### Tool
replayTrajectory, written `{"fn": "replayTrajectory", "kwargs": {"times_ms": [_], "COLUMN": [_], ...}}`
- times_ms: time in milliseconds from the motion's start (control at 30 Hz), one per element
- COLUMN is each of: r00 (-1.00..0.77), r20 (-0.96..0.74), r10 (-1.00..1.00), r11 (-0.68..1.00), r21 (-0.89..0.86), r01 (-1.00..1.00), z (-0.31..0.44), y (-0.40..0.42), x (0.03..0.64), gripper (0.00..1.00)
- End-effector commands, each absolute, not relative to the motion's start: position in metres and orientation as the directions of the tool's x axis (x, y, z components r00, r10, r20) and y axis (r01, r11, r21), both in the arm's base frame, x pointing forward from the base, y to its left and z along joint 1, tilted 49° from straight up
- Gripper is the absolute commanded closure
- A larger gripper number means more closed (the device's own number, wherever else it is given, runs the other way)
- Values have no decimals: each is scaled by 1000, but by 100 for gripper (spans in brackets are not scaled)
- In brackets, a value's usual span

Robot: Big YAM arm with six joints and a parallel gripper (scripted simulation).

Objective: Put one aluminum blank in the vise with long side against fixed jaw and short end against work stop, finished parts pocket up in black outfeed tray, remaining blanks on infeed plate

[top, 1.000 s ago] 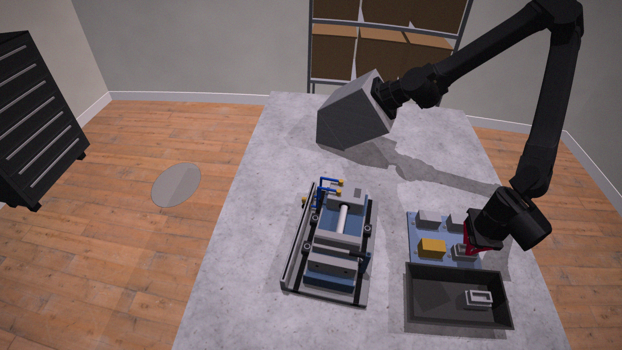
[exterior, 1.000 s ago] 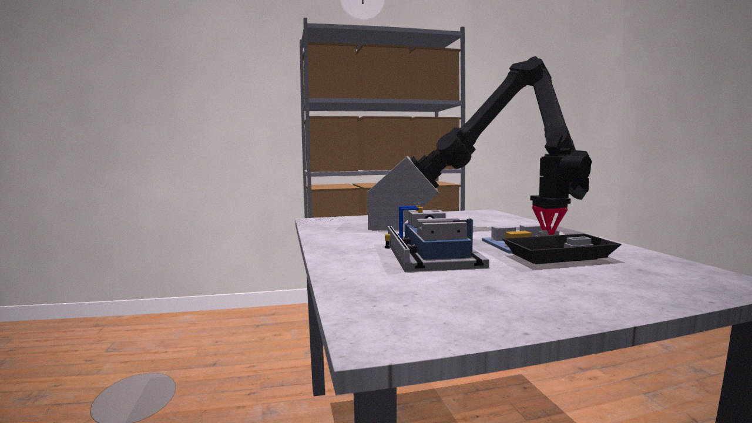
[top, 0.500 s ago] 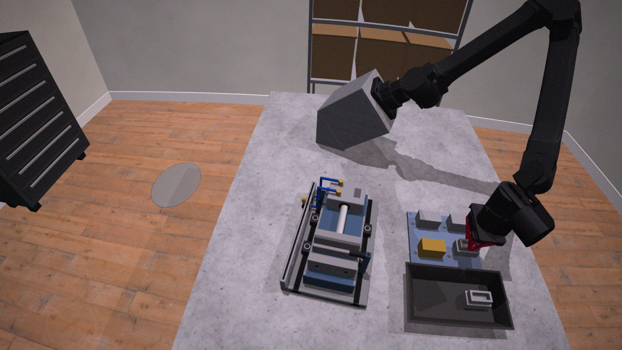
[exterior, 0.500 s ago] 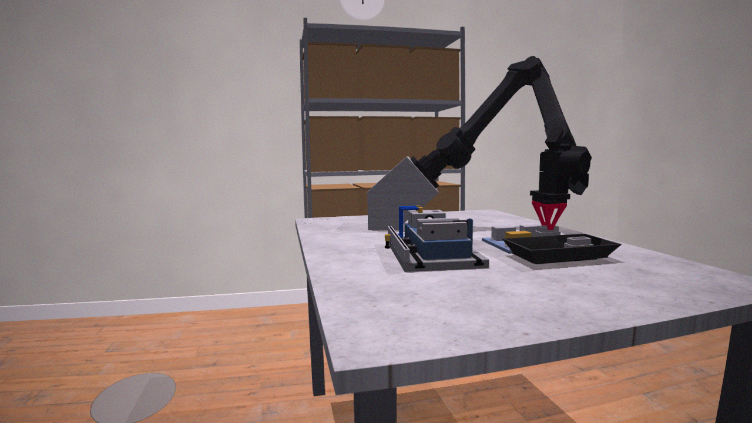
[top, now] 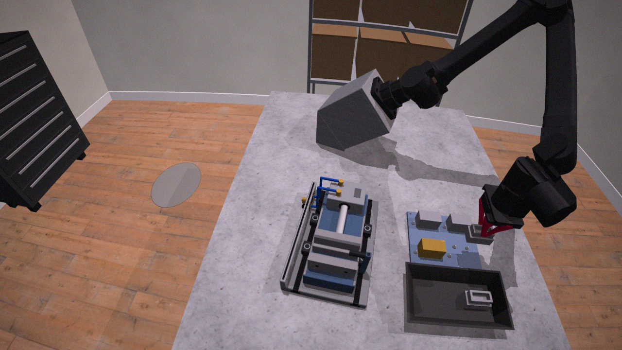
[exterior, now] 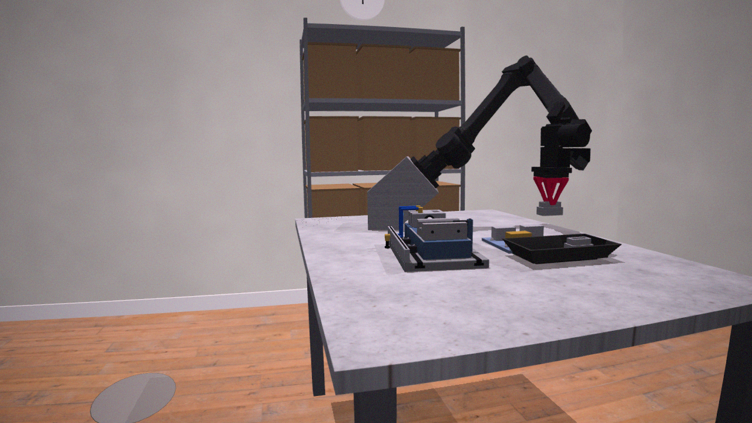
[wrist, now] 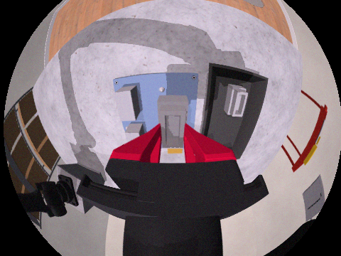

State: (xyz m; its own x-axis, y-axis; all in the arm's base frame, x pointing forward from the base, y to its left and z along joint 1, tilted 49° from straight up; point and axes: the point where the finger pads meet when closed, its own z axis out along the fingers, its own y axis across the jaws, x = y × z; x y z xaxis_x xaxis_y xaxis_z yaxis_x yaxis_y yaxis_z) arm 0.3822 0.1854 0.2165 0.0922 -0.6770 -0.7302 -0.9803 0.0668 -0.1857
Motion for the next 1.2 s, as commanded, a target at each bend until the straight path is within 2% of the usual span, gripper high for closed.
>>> {"fn": "replayTrajectory", "kwargs": {"times_ms": [0, 767, 1167], "r00": [137, 130, 117], "r20": [-723, -722, -721], "r10": [-677, -679, -683], "r11": [65, 64, 64], "r21": [-244, -236, -219], "r01": [-968, -970, -974], "z": [247, 258, 224], "y": [168, 149, 100], "x": [390, 391, 486], "gripper": [100, 100, 100]}}
